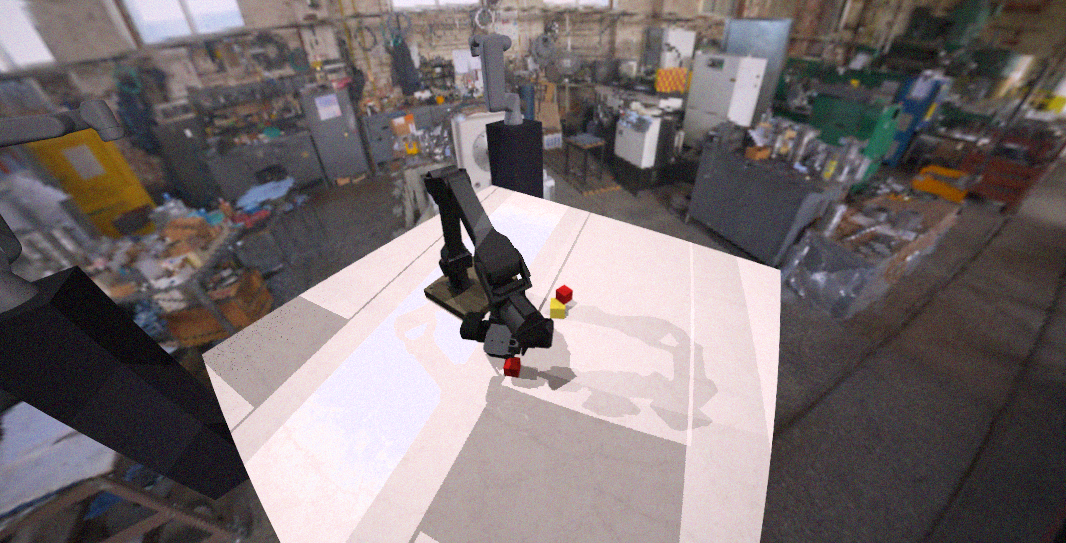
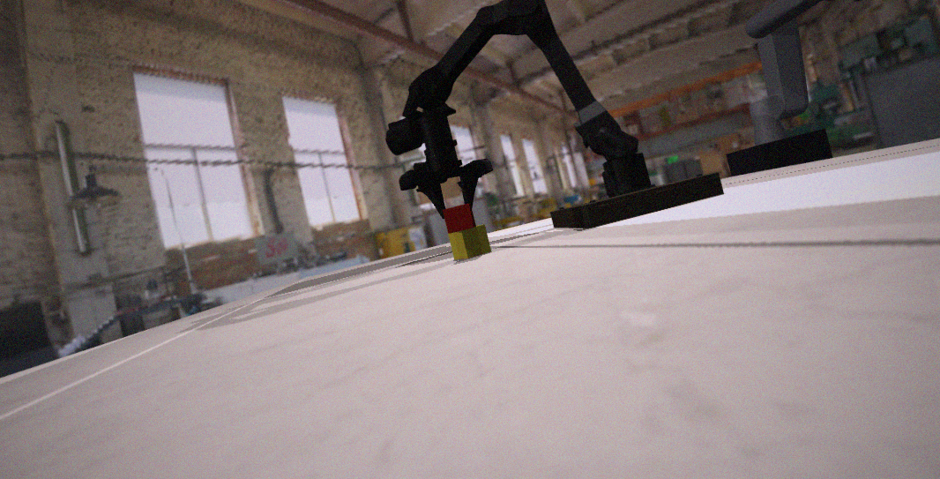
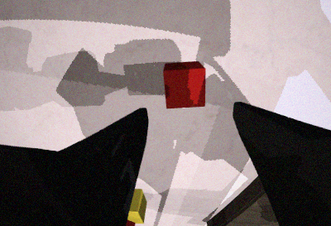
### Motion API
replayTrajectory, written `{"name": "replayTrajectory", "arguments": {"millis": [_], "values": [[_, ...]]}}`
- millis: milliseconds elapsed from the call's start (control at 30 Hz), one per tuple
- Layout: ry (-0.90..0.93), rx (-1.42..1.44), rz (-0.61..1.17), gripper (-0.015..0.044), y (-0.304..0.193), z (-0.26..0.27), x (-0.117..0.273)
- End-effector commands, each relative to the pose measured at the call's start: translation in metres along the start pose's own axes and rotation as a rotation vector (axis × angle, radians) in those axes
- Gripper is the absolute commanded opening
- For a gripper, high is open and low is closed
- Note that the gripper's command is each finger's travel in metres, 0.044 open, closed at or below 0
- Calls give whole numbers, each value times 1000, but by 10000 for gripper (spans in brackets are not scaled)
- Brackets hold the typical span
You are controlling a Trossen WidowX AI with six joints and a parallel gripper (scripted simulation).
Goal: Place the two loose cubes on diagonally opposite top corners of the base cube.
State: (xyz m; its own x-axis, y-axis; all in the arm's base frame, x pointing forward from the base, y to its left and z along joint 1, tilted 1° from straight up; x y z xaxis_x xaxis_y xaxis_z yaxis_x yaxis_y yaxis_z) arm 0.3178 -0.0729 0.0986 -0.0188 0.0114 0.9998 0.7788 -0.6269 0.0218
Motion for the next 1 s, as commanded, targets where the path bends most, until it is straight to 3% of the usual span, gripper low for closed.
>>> {"name": "replayTrajectory", "arguments": {"millis": [0,967], "values": [[-1,-4,-8,265,2,0,-5],[-1,-4,-7,265,2,0,-52]]}}
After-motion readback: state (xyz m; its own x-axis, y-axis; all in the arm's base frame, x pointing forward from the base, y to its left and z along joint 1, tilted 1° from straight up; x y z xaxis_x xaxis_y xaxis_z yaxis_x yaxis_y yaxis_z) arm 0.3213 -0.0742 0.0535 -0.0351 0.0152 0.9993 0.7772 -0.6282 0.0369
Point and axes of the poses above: the point midway between the two fingers, 35 mm back from their tips, its own x axis back along the fingers, its own z axis across the jaws, y = z × x, the point moved 2 cm from there along x, back along the fingers, and after that the axes turned 14 degrees about x, right-handed, at the moved point
